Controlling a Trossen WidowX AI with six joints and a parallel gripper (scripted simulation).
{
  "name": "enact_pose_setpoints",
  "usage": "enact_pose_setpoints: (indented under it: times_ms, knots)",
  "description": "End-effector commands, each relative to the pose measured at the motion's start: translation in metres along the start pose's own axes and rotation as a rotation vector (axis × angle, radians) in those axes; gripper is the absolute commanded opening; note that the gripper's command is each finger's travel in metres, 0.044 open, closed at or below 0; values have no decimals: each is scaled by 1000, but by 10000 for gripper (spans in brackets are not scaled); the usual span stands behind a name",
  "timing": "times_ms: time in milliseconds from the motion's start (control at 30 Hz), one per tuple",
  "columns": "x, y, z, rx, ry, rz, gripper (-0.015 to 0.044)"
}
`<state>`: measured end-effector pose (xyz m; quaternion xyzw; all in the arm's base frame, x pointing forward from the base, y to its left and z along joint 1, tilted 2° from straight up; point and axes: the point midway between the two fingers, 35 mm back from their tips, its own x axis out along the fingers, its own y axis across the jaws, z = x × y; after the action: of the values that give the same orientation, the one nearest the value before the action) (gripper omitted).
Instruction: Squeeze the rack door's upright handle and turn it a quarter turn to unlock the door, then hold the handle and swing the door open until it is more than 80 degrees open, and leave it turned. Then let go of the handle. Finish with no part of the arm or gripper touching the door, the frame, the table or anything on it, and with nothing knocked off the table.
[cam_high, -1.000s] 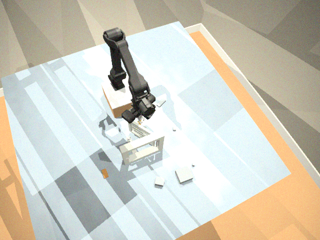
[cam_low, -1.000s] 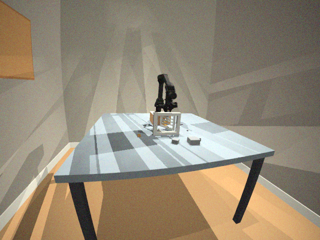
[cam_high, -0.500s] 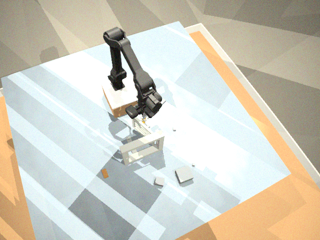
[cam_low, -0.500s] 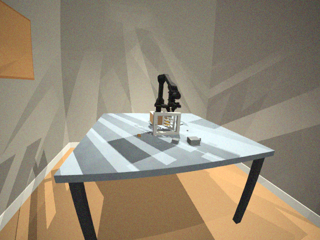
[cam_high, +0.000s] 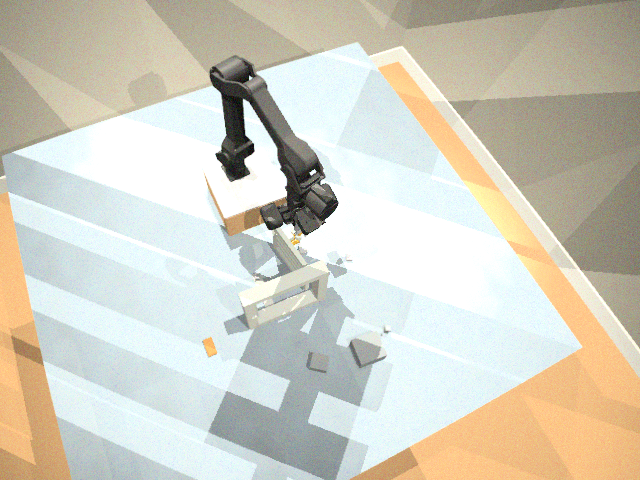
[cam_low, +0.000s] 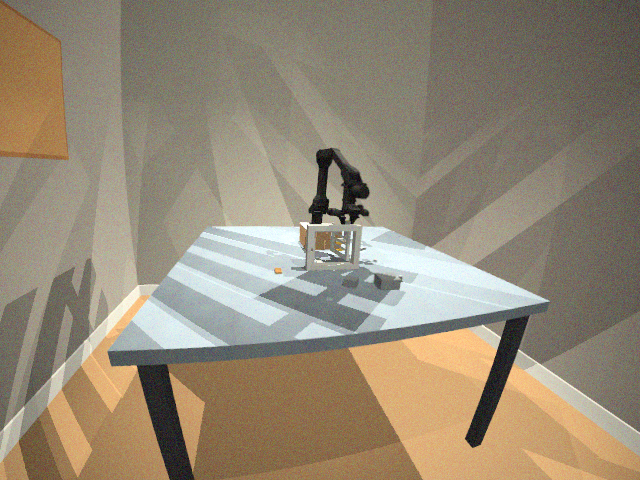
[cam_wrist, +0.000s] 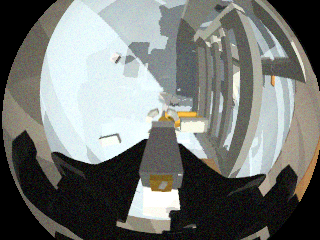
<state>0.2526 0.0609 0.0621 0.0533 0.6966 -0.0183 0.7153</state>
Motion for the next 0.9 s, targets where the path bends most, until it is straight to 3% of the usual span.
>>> enact_pose_setpoints:
  times_ms: [0,733,867]
  knots:
    - [0,8,3,74,1,0,17]
    - [0,24,7,187,0,1,17]
    - [0,24,7,187,0,1,122]
